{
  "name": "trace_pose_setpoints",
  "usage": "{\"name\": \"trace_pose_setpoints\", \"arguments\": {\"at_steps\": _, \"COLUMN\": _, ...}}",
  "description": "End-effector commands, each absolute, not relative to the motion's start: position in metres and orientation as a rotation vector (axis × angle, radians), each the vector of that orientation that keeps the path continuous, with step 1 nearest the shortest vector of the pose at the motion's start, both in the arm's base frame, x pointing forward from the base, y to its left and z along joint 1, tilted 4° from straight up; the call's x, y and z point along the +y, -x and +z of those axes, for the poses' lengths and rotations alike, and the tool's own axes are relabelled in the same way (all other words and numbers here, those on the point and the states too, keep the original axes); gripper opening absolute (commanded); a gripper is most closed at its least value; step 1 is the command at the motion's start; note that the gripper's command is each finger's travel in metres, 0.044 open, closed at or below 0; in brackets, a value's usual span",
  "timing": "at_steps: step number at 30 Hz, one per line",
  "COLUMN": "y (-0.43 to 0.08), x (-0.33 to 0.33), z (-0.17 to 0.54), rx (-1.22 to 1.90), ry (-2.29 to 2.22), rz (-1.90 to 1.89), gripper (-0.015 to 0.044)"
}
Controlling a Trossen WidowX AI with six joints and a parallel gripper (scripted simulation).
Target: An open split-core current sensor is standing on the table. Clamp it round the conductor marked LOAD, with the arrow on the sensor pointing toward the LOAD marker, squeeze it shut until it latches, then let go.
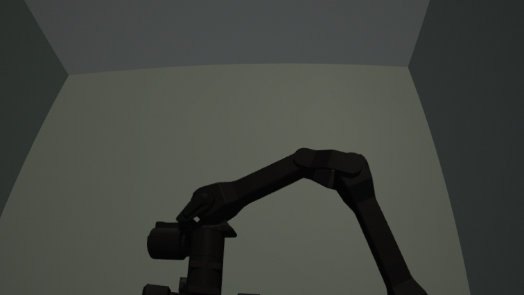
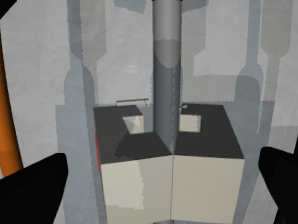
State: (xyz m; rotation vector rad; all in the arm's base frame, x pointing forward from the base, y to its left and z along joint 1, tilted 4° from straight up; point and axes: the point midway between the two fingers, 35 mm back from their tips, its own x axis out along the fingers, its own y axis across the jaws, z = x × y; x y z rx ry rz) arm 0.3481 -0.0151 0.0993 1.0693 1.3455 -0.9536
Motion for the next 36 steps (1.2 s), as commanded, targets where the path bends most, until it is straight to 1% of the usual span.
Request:
{"name": "trace_pose_setpoints", "arguments": {"at_steps": 1, "y": -0.348, "x": -0.015, "z": 0.095, "rx": 1.339, "ry": -1.069, "rz": -0.960, "gripper": 0.0440}}
{"name": "trace_pose_setpoints", "arguments": {"at_steps": 22, "y": -0.349, "x": -0.013, "z": 0.066, "rx": 1.339, "ry": -1.070, "rz": -0.960, "gripper": 0.0440}}
{"name": "trace_pose_setpoints", "arguments": {"at_steps": 25, "y": -0.350, "x": -0.013, "z": 0.070, "rx": 1.340, "ry": -1.070, "rz": -0.952, "gripper": 0.0361}}
{"name": "trace_pose_setpoints", "arguments": {"at_steps": 36, "y": -0.350, "x": -0.013, "z": 0.070, "rx": 1.340, "ry": -1.070, "rz": -0.952, "gripper": 0.0288}}
